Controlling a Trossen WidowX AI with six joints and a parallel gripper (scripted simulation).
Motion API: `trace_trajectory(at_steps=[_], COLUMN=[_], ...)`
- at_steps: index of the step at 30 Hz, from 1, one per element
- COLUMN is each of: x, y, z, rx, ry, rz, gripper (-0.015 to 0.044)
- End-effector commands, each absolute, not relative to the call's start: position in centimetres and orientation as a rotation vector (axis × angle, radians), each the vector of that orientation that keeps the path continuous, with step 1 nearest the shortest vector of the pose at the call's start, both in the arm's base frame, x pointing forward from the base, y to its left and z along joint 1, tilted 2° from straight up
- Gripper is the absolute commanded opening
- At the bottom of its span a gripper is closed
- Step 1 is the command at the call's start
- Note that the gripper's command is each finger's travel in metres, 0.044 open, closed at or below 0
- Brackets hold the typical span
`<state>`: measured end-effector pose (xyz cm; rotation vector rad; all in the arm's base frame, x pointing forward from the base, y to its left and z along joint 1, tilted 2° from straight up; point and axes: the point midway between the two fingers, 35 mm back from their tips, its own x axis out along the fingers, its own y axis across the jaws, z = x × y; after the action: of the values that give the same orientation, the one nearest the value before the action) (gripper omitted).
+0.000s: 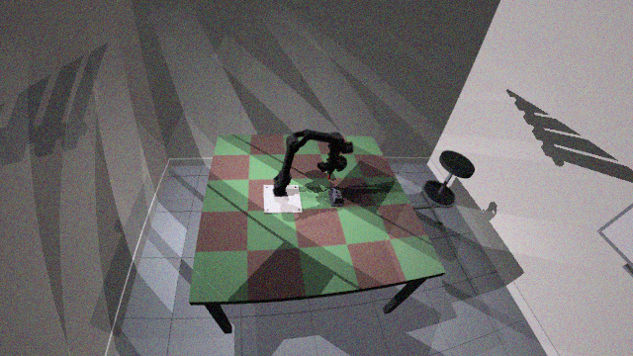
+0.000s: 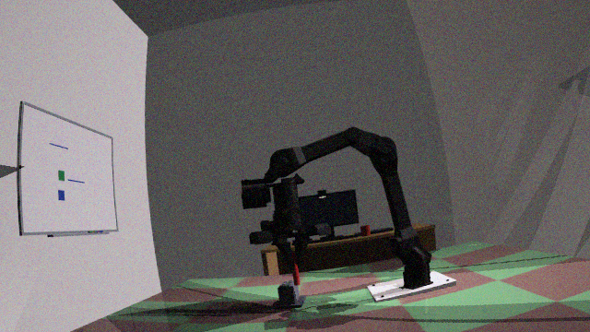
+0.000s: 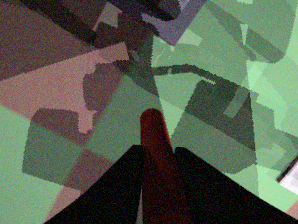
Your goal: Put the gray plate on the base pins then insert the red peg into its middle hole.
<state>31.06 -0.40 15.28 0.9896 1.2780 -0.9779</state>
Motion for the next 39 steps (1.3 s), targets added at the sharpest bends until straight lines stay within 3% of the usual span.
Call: trace_trajectory(at_steps=[1, 39], x=[31.6, 32.5], y=[-1.7, -11.3], z=[15.5, 15.8], rx=[0.989, 0.988], ry=[1.278, 1.268], rz=[-0.972, -0.987], gripper=[0.0, 0.0])
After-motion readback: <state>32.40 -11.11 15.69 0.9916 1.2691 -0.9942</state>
